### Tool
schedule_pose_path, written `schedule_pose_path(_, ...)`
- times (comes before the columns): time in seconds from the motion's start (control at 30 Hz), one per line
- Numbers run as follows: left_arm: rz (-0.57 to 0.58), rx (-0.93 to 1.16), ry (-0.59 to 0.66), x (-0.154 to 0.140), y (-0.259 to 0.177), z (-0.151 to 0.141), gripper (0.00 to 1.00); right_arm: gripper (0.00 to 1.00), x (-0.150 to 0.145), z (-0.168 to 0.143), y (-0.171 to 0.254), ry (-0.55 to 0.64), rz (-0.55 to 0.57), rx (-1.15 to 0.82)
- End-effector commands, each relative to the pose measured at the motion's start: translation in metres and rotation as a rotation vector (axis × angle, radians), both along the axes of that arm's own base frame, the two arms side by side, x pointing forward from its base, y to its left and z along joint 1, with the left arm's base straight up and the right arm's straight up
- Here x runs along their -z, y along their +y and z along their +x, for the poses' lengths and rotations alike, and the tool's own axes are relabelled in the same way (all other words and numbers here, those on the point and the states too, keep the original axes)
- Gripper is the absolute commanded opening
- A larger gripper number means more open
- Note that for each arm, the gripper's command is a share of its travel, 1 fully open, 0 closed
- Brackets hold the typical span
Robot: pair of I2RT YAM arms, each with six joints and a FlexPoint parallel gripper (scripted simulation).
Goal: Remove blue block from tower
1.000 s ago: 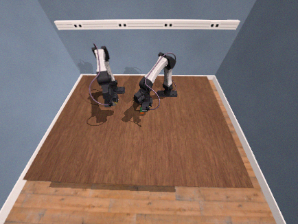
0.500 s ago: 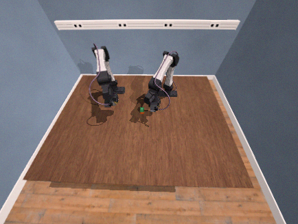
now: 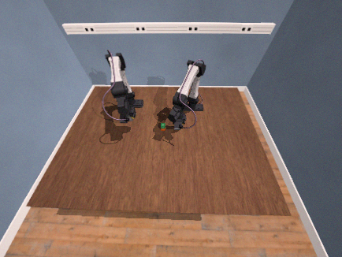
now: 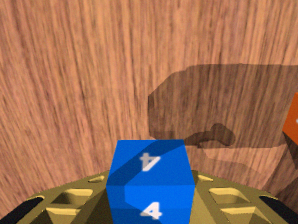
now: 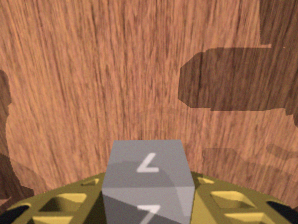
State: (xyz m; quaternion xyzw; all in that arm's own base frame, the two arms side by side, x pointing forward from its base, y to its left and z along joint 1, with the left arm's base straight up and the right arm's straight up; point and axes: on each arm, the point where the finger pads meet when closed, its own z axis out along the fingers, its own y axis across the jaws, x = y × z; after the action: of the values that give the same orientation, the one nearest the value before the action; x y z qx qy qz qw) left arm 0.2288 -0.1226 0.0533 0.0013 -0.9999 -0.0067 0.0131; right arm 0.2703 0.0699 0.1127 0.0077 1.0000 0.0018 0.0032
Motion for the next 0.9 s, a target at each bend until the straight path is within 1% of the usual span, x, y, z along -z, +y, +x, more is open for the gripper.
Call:
schedule_pose_path(0.0, -0.003, 0.018, 0.001, 0.018, -0.002, 0.001, 0.32, 0.32, -0.001, 0.001, 0.001, -0.011, 0.000, 0.001)
schedule_pose_path(0.17, -0.005, 0.024, 0.000, 0.034, -0.003, 0.000, 0.32, 0.32, -0.001, 0.001, 0.001, -0.011, 0.000, 0.001)
schedule_pose_path(0.27, -0.007, 0.005, -0.008, 0.035, -0.002, 0.004, 0.32, 0.32, -0.001, 0.001, 0.001, -0.011, 0.000, 0.001)
schedule_pose_path(0.43, -0.007, 0.022, 0.001, 0.052, -0.003, 0.000, 0.32, 0.32, -0.001, 0.001, 0.001, -0.011, 0.000, 0.001)
schedule_pose_path(0.8, -0.008, -0.001, 0.001, 0.052, -0.003, 0.000, 0.32, 0.32, -0.001, 0.001, 0.001, -0.011, 0.000, 0.001)
schedule_pose_path(0.83, -0.019, -0.004, -0.027, 0.046, -0.006, 0.007, 1.00, 0.32, -0.001, 0.001, 0.001, -0.011, 0.000, 0.001)
schedule_pose_path(0.87, -0.017, -0.003, -0.013, 0.049, -0.004, 0.002, 1.00, 0.32, -0.001, 0.001, 0.001, -0.011, 0.000, 0.001)
